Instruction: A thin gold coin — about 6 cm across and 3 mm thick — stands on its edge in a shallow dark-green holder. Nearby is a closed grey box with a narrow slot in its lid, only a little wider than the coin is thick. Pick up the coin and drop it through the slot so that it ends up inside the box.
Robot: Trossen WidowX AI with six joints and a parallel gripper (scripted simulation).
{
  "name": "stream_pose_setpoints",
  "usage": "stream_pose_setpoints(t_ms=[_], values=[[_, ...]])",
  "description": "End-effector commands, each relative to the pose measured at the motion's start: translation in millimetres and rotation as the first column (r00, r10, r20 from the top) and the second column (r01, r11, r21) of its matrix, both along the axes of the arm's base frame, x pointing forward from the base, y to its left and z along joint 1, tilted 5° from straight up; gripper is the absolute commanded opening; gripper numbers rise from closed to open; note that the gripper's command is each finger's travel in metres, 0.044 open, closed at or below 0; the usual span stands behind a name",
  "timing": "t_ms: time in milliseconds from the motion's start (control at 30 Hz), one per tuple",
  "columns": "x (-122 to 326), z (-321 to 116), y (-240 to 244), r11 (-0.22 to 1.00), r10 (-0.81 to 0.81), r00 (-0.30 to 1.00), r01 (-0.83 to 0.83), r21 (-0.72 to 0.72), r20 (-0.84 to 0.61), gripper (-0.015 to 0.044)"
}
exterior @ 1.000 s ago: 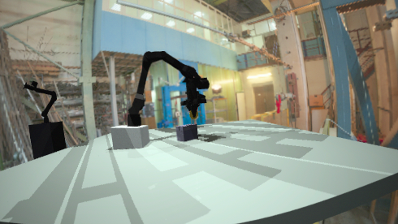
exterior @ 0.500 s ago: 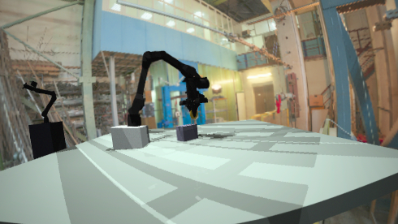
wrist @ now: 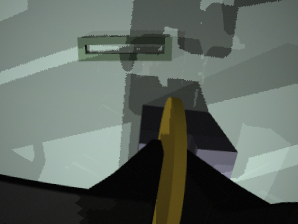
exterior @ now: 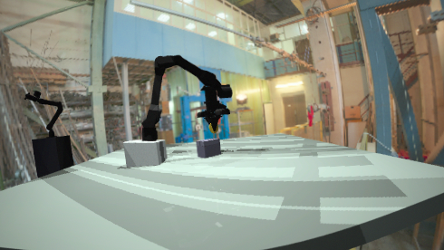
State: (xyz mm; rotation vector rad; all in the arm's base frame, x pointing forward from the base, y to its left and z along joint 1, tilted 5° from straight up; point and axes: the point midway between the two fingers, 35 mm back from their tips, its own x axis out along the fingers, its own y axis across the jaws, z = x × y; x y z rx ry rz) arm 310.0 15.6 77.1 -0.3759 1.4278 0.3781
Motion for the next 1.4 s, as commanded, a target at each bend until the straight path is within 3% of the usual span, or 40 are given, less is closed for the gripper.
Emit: stream_pose_setpoints(t_ms=[0,667,1367], values=[[-8.6,-2.2,-9.8,1.000,0.003,1.000,-0.003,0.002,-0.003,0.0000],[-42.3,-8.6,-46.0,1.000,0.004,1.000,-0.004,-0.001,-0.005,0.0000],[-41.5,-8.9,-46.9,1.000,0.002,1.000,-0.002,-0.004,-0.004,0.0000]])
